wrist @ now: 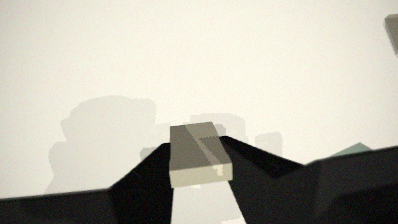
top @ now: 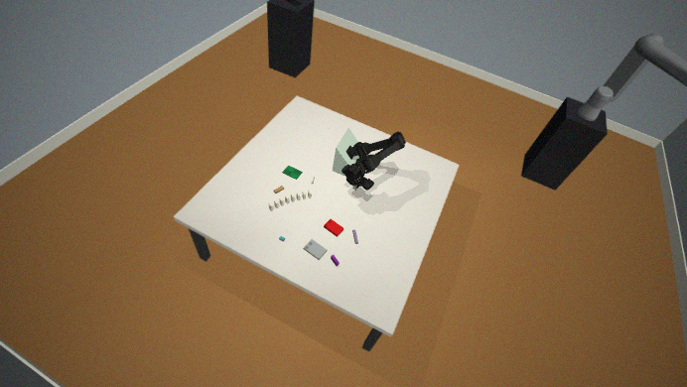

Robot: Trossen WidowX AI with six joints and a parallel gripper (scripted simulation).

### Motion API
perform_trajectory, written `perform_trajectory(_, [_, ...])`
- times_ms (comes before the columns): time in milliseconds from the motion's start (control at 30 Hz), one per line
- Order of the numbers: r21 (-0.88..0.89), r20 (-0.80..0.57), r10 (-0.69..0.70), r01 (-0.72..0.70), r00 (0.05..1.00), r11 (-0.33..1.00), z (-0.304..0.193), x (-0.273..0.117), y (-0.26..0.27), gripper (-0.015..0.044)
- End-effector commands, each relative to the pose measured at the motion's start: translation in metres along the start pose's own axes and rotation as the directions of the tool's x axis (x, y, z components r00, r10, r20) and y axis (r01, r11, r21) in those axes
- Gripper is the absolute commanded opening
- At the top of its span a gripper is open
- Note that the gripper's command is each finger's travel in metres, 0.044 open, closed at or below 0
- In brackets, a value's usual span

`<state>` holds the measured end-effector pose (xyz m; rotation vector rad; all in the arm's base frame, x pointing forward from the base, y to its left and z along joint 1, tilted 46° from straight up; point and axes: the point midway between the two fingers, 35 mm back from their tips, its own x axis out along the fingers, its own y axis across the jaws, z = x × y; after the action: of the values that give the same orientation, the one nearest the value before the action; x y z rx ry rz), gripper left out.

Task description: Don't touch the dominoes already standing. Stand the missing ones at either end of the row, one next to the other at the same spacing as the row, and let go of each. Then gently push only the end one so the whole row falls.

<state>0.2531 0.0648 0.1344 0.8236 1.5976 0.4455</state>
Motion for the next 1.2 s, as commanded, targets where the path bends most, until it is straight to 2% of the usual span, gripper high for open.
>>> perform_trajectory(0, [-0.007,0.0,-0.003,0.003,1.0,1.0,0.0,-0.007,0.0,0.0107])
perform_trajectory(133, [0.112,0.007,-0.015,0.014,1.0,0.994,0.037,-0.012,-0.031,0.0107])
perform_trajectory(333, [0.319,0.015,-0.021,0.015,1.0,0.947,0.091,-0.016,-0.107,0.0107])
perform_trajectory(533, [0.487,0.008,-0.013,0.008,1.0,0.873,0.119,-0.01,-0.188,0.0107])
perform_trajectory(833, [0.49,0.005,-0.015,0.011,1.0,0.872,0.12,-0.005,-0.19,0.0107])
perform_trajectory(1167, [0.482,-0.006,-0.028,0.027,1.0,0.876,0.124,0.057,-0.193,0.0107])
